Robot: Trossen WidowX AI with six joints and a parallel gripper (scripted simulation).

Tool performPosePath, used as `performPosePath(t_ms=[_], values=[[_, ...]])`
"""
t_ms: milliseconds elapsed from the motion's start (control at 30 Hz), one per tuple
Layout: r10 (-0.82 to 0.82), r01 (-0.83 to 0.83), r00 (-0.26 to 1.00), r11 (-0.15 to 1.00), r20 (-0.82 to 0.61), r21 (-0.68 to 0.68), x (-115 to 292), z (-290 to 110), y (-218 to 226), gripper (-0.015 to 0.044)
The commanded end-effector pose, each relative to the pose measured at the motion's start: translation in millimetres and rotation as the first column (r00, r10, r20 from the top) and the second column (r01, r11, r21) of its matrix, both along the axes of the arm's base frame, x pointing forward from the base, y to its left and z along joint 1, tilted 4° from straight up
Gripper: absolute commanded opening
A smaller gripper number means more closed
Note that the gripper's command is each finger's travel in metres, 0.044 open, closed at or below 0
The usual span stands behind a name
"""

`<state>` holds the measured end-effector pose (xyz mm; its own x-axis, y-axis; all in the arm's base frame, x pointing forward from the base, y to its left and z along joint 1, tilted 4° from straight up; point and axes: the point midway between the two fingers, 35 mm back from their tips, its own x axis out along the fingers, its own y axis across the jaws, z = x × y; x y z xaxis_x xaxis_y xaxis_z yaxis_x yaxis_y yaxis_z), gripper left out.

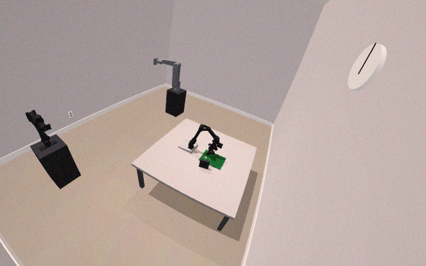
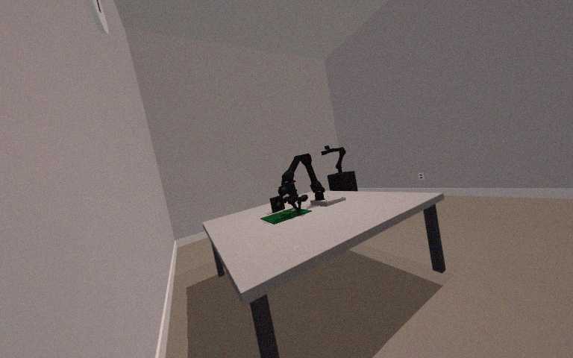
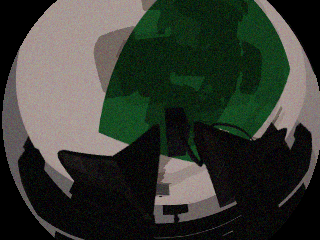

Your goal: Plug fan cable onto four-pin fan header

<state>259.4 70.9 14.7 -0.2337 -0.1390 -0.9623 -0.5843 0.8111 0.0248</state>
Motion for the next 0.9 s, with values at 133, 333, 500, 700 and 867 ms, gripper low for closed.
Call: performPosePath(t_ms=[133, 333, 500, 700, 867], values=[[0.0, 0.0, 1.0, 1.0, 0.0, 0.0, 0.1, 0.2, 0.1, 0.002], [0.0, 0.0, 1.0, 1.0, 0.0, 0.0, 2.2, 10.9, 0.5, 0.0], [0.001, -0.001, 1.0, 1.0, -0.001, -0.001, 4.4, 26.5, 1.0, 0.0], [0.001, -0.001, 1.0, 1.0, -0.002, -0.001, 5.9, 45.7, 1.2, 0.0], [0.002, -0.002, 1.0, 1.0, -0.003, -0.002, 6.2, 61.7, 1.0, 0.0]])
